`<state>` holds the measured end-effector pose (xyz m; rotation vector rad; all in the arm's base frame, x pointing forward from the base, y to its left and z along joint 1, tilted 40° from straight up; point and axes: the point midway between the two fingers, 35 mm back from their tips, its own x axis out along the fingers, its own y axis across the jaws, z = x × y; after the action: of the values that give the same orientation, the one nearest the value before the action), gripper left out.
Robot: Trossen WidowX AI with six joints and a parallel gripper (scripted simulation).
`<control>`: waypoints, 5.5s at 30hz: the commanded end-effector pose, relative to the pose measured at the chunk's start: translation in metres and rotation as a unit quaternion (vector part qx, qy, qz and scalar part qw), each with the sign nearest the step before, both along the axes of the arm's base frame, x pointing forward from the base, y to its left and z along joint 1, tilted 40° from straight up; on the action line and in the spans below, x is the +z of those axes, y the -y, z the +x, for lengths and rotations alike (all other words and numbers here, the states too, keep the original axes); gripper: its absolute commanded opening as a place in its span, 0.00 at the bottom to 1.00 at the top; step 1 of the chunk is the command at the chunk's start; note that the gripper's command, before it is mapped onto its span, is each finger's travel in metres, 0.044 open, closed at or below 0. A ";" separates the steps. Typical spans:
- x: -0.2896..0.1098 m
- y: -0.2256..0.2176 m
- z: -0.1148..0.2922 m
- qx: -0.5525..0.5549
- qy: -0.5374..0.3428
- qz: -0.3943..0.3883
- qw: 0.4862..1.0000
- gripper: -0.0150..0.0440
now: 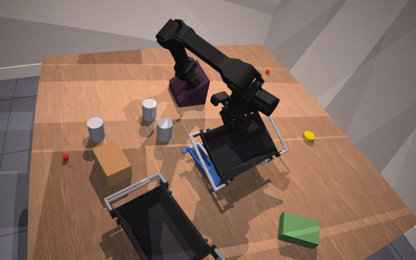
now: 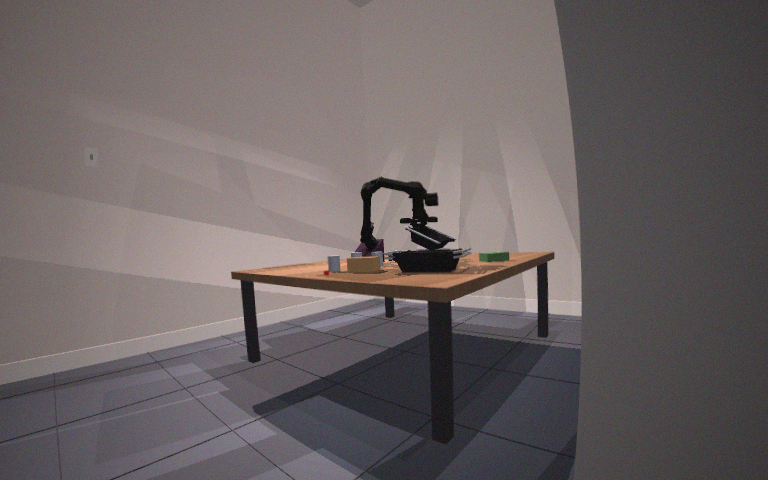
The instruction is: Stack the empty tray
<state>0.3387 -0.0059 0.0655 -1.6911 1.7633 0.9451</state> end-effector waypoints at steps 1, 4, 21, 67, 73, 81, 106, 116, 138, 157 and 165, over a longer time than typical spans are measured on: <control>0.000 0.001 0.001 0.006 0.007 -0.001 1.000 0.25; -0.001 0.001 -0.001 0.006 0.007 -0.001 1.000 0.25; -0.008 0.008 -0.012 0.006 0.007 -0.002 1.000 0.25; -0.017 0.017 -0.021 0.006 0.007 -0.002 1.000 0.25; -0.017 0.017 -0.021 0.006 0.007 -0.002 1.000 0.25; -0.017 0.017 -0.021 0.006 0.007 -0.002 1.000 0.25; -0.017 0.017 -0.021 0.006 0.007 -0.002 1.000 0.25; -0.017 0.017 -0.021 0.006 0.007 -0.002 1.000 0.25; -0.022 0.021 -0.026 0.006 0.007 -0.002 1.000 0.25; -0.022 0.021 -0.026 0.006 0.007 -0.002 1.000 0.25; -0.022 0.021 -0.026 0.006 0.007 -0.002 1.000 0.25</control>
<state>0.3181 -0.0211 0.0468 -1.7335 1.7247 0.9235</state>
